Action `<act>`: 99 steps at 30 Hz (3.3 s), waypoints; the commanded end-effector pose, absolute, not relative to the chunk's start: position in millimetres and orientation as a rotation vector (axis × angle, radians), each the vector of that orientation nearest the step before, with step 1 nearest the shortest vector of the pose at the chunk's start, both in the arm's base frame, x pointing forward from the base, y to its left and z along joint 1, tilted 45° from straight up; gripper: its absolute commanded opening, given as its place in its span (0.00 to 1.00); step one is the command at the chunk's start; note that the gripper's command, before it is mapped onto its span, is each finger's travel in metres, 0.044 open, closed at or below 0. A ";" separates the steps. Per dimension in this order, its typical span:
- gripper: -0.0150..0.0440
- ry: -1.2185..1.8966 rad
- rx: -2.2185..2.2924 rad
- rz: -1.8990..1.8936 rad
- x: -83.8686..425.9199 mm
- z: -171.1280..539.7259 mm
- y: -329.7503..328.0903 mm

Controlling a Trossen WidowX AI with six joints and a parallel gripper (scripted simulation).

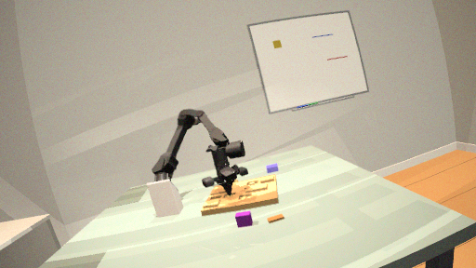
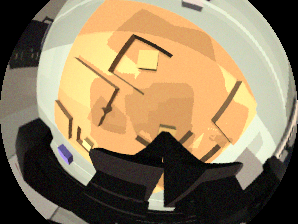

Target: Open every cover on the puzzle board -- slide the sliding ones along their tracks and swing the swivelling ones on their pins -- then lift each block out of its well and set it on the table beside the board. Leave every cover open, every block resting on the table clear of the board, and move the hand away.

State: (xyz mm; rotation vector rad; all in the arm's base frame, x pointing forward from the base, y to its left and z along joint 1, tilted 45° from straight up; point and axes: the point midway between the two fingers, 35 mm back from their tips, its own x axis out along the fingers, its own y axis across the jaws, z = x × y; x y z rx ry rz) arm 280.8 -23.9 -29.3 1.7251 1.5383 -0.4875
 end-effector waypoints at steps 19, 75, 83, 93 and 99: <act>0.25 1.538 1.725 -0.487 280.7 -28.9 -24.4; 0.50 1.536 1.718 -0.479 265.5 16.6 -65.9; 0.50 1.534 1.641 -0.396 266.1 15.0 -64.4; 0.50 1.525 1.517 -0.266 267.0 12.3 -62.2; 0.50 1.516 1.442 -0.191 267.5 10.8 -60.8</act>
